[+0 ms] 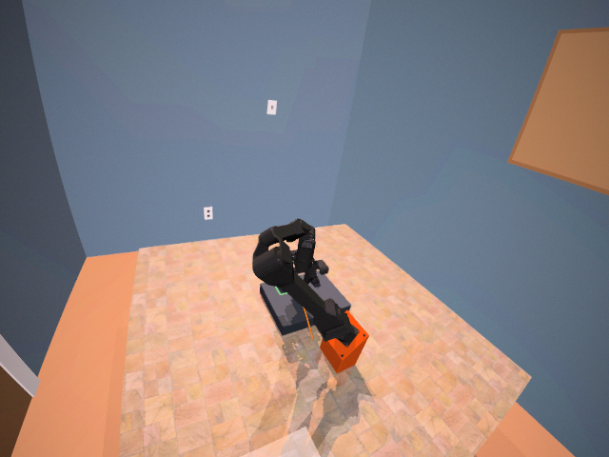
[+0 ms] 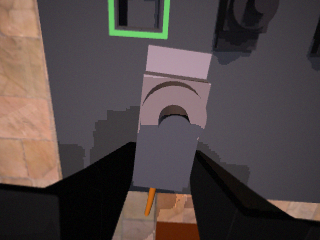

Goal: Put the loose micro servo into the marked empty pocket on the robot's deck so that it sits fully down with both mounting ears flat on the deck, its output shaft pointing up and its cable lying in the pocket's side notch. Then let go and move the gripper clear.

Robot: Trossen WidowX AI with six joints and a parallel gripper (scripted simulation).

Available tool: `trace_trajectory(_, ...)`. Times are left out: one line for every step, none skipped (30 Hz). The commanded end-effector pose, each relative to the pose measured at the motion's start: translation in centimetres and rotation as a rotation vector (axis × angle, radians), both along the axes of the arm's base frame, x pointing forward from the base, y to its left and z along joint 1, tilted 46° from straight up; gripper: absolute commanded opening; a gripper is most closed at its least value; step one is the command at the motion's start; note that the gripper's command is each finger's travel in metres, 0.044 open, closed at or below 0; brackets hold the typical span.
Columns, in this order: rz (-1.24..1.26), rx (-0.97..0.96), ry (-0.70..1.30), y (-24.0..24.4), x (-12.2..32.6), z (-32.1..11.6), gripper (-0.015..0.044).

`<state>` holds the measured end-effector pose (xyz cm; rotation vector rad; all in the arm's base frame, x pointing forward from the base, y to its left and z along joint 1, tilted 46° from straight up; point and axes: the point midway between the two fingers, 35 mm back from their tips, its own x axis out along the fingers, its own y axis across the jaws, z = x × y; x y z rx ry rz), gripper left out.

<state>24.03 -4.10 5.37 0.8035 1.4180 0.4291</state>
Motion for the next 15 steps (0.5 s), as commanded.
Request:
trace_trajectory(-0.005,0.002,-0.006,1.34,0.1,1.55,0.0)
trace_trajectory(-0.005,0.002,-0.006,1.51,0.12,1.72,0.0)
trace_trajectory(-0.005,0.002,-0.006,1.57,0.13,1.78,0.0)
trace_trajectory(-0.005,0.002,-0.006,1.57,0.13,1.78,0.0)
trace_trajectory(-0.009,0.003,-0.002,1.57,0.13,1.78,0.0)
trace_trajectory(-0.017,0.005,0.006,1.57,0.13,1.78,0.0)
trace_trajectory(-0.029,0.007,0.018,1.57,0.13,1.78,0.0)
trace_trajectory(-0.045,0.011,0.034,1.57,0.13,1.78,0.0)
trace_trajectory(-0.064,0.015,0.054,1.57,0.13,1.78,0.0)
trace_trajectory(-0.087,0.019,0.077,1.57,0.13,1.78,0.0)
trace_trajectory(-0.111,0.024,0.101,1.57,0.13,1.78,0.0)
trace_trajectory(-0.136,0.029,0.125,1.57,0.13,1.78,0.0)
trace_trajectory(-0.16,0.034,0.149,1.57,0.13,1.78,0.0)
trace_trajectory(-0.184,0.039,0.173,1.57,0.13,1.78,0.0)
trace_trajectory(-0.208,0.044,0.198,1.57,0.13,1.78,0.0)
